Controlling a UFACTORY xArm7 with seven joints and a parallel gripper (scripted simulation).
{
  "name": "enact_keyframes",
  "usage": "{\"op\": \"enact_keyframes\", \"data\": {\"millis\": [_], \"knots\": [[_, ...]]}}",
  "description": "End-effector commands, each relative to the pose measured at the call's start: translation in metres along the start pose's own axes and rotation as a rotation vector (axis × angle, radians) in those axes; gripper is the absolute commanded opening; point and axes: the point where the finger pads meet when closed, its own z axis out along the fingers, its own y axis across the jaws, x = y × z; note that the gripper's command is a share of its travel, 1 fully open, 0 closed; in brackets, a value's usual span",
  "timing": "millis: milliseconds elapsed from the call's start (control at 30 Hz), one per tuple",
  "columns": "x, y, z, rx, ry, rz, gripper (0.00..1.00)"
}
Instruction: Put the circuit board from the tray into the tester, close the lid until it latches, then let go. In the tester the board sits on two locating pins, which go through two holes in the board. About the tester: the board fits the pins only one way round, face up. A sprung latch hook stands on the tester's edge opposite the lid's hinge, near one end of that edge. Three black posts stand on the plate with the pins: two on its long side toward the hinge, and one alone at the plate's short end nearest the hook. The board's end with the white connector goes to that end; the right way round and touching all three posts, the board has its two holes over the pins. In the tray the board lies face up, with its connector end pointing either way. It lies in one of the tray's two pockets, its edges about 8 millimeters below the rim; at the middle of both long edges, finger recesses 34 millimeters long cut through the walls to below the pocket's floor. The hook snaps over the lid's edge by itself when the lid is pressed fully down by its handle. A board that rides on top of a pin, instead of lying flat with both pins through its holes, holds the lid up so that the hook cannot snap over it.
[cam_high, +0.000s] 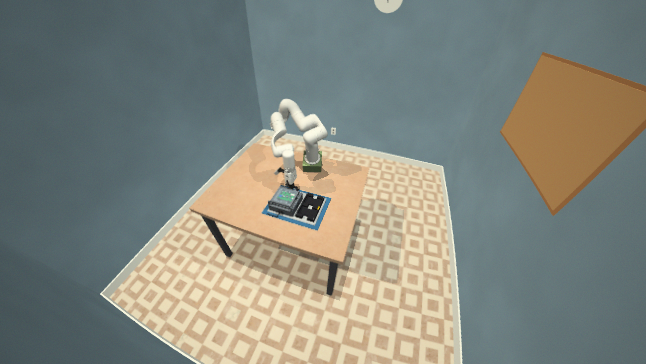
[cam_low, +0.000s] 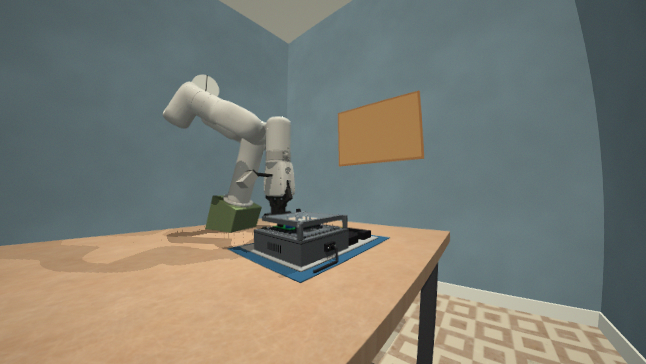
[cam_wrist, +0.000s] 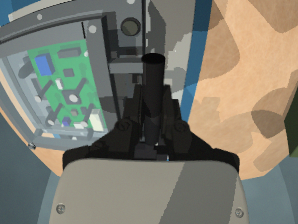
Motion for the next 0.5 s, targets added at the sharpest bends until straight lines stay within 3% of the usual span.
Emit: {"op": "enact_keyframes", "data": {"millis": [0,233,267,467], "knots": [[0.0005,-0.0008,-0.0003,0.002,0.001,0.0,0.0],[0.0005,-0.0008,-0.0003,0.002,0.001,0.0,0.0],[0.0005,-0.0008,-0.0003,0.002,0.001,0.0,0.51],[0.0005,-0.0008,-0.0003,0.002,0.001,0.0,0.51]]}}
